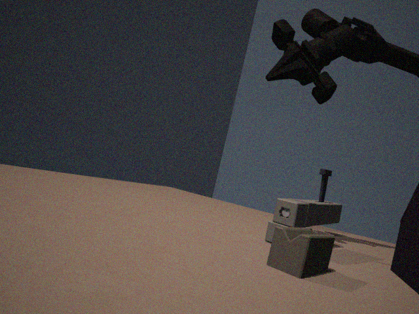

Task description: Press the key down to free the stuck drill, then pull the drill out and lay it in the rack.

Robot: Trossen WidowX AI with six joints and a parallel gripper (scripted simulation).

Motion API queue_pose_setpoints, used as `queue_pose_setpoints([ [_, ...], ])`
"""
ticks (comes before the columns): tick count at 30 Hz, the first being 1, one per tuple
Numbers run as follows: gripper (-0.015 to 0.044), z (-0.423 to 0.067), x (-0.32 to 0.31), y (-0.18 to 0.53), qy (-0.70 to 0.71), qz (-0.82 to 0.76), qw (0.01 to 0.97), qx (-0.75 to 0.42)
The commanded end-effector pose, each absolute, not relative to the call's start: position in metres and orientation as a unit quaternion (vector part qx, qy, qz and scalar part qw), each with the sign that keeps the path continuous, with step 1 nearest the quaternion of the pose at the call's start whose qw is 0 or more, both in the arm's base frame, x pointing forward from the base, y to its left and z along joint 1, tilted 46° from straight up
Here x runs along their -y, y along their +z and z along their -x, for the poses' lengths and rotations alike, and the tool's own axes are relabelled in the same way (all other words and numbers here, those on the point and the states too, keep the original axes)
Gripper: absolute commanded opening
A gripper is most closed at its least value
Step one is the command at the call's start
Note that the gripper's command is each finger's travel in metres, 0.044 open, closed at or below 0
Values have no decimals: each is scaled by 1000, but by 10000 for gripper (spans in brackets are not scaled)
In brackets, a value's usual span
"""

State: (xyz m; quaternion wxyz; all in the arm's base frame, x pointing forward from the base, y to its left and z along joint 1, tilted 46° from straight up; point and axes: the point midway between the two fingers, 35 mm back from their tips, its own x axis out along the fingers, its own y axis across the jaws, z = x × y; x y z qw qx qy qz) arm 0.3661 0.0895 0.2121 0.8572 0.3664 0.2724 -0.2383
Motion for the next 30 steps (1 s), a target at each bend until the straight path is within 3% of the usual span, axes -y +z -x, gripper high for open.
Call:
queue_pose_setpoints([
  [1,0,-341,-61,160,-305,-218,856,-357],
  [11,0,-260,6,102,-364,161,727,-559],
  [30,0,-261,14,95,-364,167,724,-562],
])
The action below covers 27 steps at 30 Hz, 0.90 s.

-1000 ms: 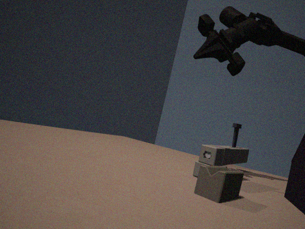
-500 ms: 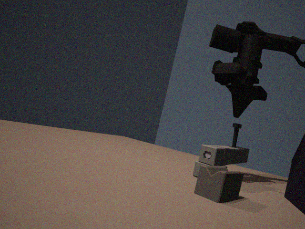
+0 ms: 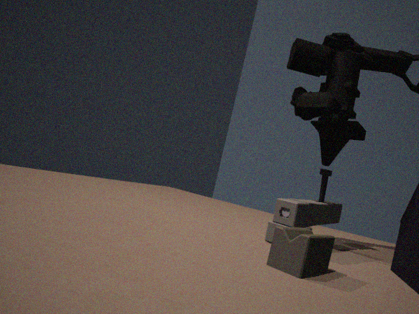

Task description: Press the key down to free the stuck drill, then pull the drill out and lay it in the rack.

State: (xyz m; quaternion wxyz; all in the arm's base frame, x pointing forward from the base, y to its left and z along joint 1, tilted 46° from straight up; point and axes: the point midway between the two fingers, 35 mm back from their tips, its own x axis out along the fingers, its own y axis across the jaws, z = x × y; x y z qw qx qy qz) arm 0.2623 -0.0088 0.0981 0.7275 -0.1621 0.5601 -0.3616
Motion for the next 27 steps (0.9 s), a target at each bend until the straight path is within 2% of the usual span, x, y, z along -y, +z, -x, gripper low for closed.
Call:
queue_pose_setpoints([
  [1,0,-261,15,94,-364,167,724,-562],
  [27,0,-261,19,91,-364,167,724,-562],
])
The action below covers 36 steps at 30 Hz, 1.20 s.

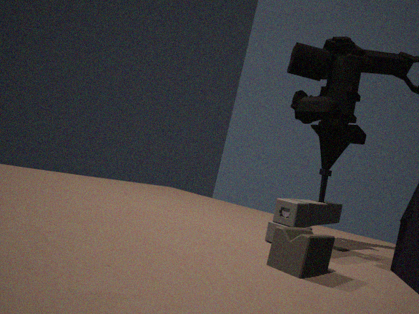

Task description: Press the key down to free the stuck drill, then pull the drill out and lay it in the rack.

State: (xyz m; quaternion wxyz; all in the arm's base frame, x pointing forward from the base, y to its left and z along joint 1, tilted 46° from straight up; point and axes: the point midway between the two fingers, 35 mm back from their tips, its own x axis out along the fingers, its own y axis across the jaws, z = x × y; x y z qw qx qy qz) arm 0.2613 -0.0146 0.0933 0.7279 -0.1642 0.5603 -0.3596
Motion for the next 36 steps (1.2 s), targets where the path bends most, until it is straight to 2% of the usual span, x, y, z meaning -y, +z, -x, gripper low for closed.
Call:
queue_pose_setpoints([
  [1,0,-261,19,90,-364,167,724,-562],
  [36,0,-258,28,82,-364,168,723,-562],
])
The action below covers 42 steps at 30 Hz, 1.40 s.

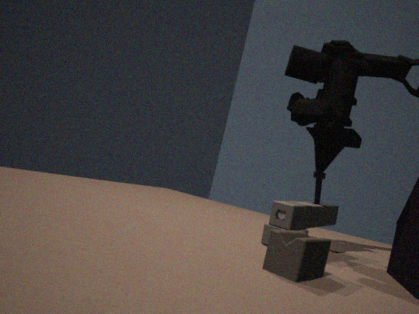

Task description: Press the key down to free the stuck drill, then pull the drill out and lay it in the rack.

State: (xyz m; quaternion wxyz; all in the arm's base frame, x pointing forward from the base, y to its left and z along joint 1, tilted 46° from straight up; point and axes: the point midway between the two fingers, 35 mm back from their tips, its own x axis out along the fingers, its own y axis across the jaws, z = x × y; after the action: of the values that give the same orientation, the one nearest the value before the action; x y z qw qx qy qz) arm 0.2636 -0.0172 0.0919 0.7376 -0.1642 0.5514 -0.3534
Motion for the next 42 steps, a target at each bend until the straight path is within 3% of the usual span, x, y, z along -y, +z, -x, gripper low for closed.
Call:
queue_pose_setpoints([
  [1,0,-258,28,82,-364,168,723,-562],
  [27,0,-258,39,74,-364,168,723,-562],
  [37,263,-258,-18,125,-363,167,723,-563],
  [42,394,-264,-14,115,-342,190,723,-569],
])
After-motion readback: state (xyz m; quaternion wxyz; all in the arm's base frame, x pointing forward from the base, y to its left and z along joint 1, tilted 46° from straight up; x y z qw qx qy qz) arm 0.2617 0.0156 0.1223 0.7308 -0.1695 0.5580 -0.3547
